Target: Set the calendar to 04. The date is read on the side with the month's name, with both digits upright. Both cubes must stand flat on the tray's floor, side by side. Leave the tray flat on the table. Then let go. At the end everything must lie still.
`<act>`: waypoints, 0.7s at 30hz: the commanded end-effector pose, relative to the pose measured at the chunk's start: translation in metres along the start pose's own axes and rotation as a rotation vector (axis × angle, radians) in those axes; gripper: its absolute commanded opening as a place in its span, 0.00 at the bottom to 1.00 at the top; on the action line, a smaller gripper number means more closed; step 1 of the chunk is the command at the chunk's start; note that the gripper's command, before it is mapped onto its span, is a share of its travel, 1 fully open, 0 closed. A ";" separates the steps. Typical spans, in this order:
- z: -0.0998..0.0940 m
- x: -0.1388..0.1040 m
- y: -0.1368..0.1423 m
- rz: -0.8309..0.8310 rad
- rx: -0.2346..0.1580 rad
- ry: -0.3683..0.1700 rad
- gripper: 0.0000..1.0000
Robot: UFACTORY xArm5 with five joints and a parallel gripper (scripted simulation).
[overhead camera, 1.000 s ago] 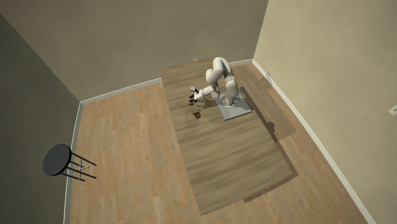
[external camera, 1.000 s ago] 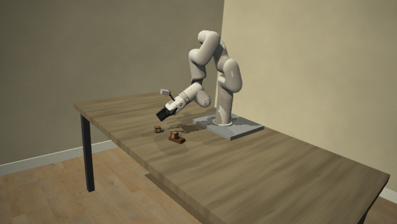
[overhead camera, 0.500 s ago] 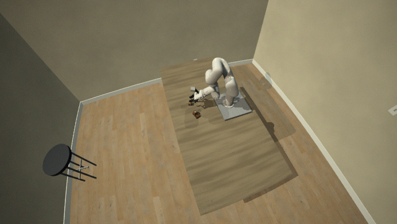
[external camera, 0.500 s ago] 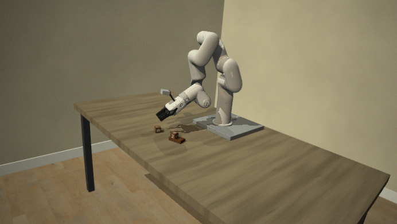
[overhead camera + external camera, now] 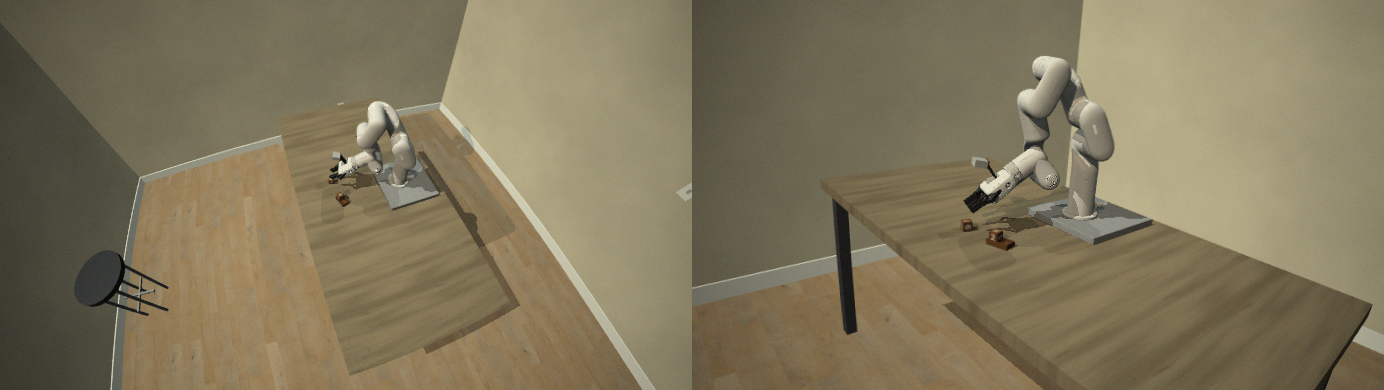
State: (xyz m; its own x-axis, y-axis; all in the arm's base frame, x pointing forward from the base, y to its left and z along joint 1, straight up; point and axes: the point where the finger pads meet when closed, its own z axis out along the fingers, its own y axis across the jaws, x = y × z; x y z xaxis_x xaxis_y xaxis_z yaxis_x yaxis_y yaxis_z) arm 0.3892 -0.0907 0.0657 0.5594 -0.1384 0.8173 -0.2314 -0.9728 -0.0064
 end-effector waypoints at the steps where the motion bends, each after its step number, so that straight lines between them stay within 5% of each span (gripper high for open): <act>1: 0.003 -0.004 0.000 0.000 0.000 0.002 0.49; 21: 0.022 -0.030 0.000 0.000 0.000 0.002 0.49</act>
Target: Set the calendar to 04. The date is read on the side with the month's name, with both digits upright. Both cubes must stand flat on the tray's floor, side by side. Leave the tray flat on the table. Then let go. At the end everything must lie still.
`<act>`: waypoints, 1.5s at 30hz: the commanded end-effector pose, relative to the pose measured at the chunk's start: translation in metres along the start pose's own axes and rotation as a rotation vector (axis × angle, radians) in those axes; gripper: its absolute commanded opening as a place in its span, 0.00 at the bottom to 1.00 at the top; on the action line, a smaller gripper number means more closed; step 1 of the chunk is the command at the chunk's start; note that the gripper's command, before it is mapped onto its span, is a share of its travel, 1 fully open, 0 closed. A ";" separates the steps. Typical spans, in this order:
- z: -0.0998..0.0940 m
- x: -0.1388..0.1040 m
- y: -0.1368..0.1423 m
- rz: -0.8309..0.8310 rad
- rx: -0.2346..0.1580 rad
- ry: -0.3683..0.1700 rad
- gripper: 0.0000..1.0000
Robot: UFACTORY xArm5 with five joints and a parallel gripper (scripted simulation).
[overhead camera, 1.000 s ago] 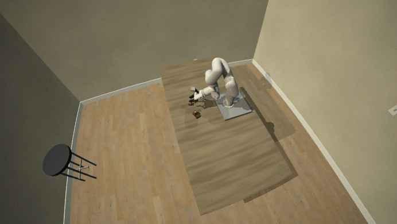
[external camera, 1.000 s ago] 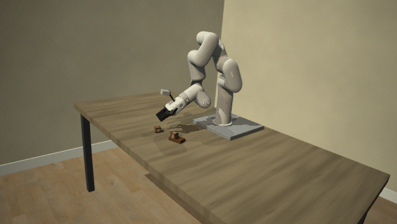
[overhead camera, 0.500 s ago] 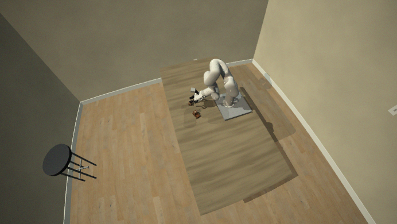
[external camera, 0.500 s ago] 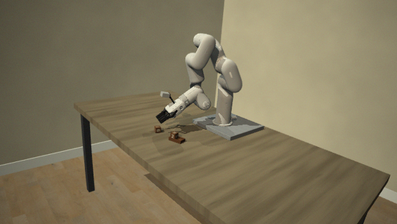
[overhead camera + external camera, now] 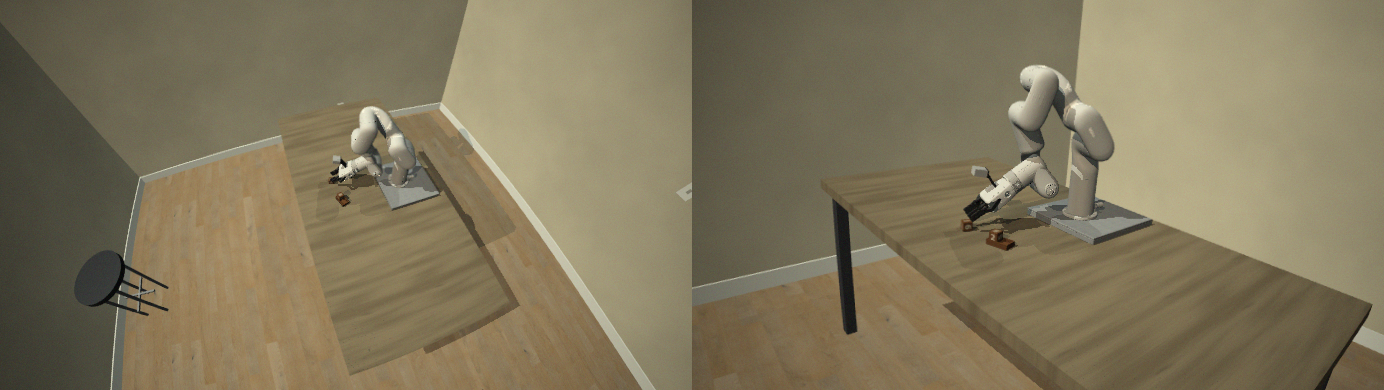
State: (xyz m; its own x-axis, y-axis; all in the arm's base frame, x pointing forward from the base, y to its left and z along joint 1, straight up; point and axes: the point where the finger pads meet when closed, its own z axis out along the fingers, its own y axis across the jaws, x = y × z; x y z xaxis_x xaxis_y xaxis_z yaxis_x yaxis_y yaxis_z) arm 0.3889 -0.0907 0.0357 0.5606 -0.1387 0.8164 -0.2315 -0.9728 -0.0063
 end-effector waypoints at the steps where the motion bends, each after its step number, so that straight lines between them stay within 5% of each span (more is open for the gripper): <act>1: 0.006 -0.007 0.000 0.000 0.000 0.004 0.49; 45: 0.019 -0.026 0.000 0.000 0.000 0.004 0.49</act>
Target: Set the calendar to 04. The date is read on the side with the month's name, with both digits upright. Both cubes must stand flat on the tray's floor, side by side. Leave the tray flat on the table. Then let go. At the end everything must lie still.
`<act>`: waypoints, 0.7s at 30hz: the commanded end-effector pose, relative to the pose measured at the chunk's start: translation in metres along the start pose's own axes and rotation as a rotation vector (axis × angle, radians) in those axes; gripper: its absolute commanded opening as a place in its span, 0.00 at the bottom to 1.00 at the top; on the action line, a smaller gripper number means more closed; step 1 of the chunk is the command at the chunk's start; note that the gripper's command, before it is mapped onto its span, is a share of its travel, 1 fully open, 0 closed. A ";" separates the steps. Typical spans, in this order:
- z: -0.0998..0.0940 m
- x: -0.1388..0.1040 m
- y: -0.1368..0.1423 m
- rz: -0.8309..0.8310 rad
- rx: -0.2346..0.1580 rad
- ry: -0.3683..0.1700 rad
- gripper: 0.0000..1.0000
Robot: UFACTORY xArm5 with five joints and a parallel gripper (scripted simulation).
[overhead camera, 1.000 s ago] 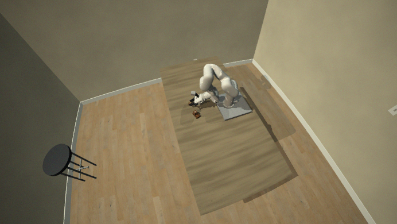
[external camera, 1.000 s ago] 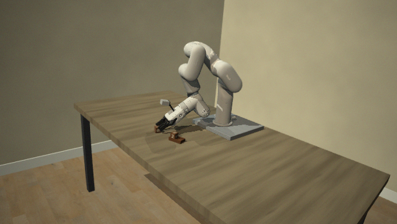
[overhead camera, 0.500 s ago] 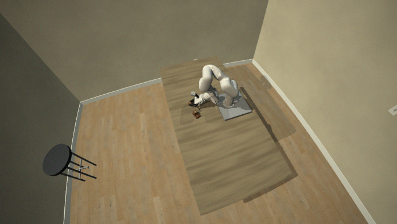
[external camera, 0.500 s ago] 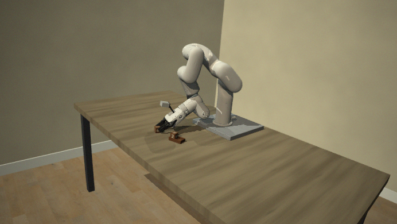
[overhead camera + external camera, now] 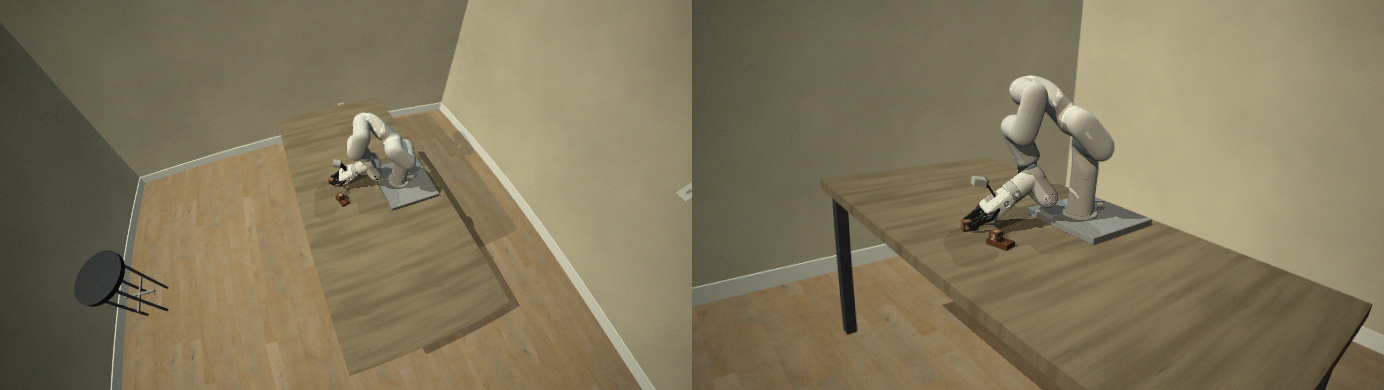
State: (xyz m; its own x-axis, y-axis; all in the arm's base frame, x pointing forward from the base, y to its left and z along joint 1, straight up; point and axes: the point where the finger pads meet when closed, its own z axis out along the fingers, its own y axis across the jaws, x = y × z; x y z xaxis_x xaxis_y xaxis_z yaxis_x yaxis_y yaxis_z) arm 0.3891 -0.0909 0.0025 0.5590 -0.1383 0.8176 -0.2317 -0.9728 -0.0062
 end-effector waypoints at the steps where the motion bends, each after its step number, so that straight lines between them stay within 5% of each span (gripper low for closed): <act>1: 0.000 0.001 0.000 0.000 0.000 0.002 0.49; 20: 0.000 0.001 0.000 0.000 0.000 0.002 0.49; 21: 0.000 0.001 0.000 0.000 0.000 0.002 0.29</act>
